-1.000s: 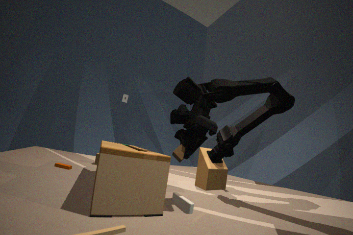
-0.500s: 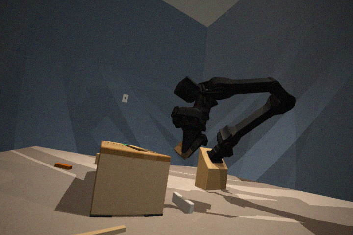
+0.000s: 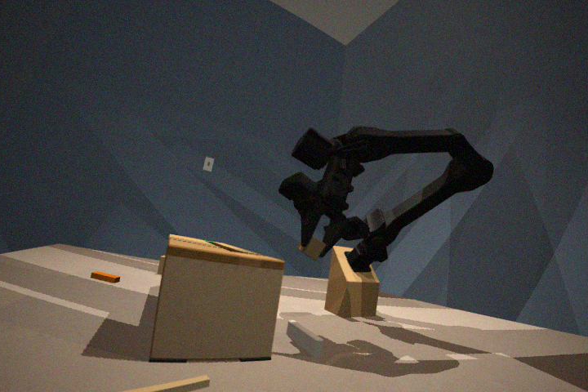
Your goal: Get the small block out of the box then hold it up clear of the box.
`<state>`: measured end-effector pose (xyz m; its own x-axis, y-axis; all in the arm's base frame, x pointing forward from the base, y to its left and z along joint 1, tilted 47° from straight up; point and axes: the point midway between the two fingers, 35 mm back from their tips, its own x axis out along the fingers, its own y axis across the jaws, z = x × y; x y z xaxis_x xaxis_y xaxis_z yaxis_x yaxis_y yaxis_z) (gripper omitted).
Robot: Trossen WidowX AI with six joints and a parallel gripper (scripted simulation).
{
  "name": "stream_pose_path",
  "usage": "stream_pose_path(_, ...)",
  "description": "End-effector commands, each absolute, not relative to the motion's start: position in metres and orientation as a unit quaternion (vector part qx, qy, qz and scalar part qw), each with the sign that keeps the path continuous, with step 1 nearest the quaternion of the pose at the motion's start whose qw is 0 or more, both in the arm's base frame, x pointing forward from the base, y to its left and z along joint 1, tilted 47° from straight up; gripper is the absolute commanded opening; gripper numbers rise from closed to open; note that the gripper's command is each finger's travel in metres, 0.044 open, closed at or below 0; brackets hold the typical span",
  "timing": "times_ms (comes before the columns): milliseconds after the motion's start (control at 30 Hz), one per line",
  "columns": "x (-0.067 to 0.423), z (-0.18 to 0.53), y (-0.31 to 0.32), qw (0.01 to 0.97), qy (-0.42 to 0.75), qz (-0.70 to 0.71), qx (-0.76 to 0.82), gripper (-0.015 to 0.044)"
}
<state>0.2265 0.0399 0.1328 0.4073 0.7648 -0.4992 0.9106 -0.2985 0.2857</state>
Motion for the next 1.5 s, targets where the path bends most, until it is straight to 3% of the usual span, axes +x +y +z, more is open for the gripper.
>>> stream_pose_path(0, 0.226, 0.138, 0.037, 0.192, 0.510, -0.173, 0.821, 0.0000)
stream_pose_path(733, 0.220, 0.152, 0.025, -0.207, 0.386, -0.336, 0.834, 0.0000)
stream_pose_path(1467, 0.220, 0.152, 0.025, -0.210, 0.384, -0.337, 0.834, 0.0000)
